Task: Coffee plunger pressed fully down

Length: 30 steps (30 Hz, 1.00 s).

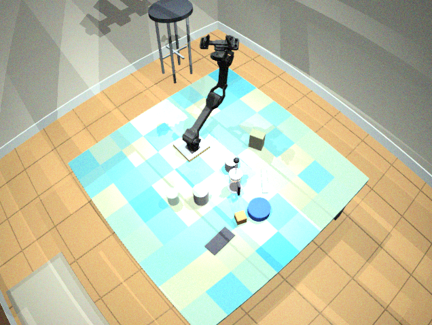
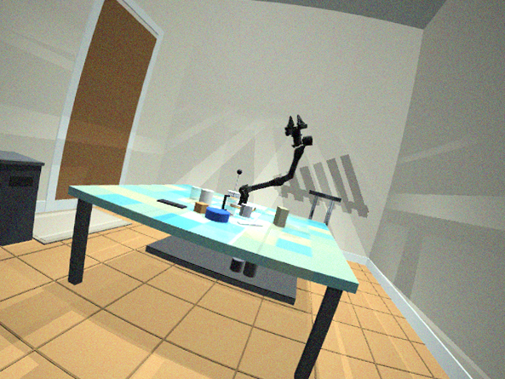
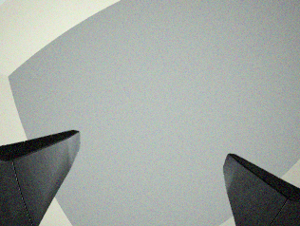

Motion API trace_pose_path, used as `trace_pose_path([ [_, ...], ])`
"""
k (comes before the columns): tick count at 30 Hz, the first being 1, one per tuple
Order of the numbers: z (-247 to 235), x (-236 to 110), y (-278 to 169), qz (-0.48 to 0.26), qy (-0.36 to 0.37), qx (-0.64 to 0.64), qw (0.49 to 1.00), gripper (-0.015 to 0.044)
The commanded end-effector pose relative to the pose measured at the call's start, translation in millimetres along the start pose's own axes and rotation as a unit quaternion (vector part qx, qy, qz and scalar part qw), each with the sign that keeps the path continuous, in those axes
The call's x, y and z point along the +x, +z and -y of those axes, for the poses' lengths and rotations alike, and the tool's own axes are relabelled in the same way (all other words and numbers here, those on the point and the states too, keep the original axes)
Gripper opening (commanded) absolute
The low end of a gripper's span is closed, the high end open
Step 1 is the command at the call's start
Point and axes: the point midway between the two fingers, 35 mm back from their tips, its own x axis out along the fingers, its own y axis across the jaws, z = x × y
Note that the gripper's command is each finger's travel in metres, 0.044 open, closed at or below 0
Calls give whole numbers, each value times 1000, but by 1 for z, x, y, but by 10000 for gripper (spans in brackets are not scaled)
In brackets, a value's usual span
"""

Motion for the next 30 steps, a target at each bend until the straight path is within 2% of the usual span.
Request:
trace_pose_path([
  [1, -2, 1, 2, 3, 0, 8, 1000, 426],
  [7, -41, 27, 44, 73, 4, 182, 981, 440],
  [13, -79, 51, 117, 173, 45, 421, 889, 440],
  [21, -85, 57, 234, 307, 145, 669, 661, 440],
  [30, -50, 29, 331, 398, 275, 779, 399, 440],
])
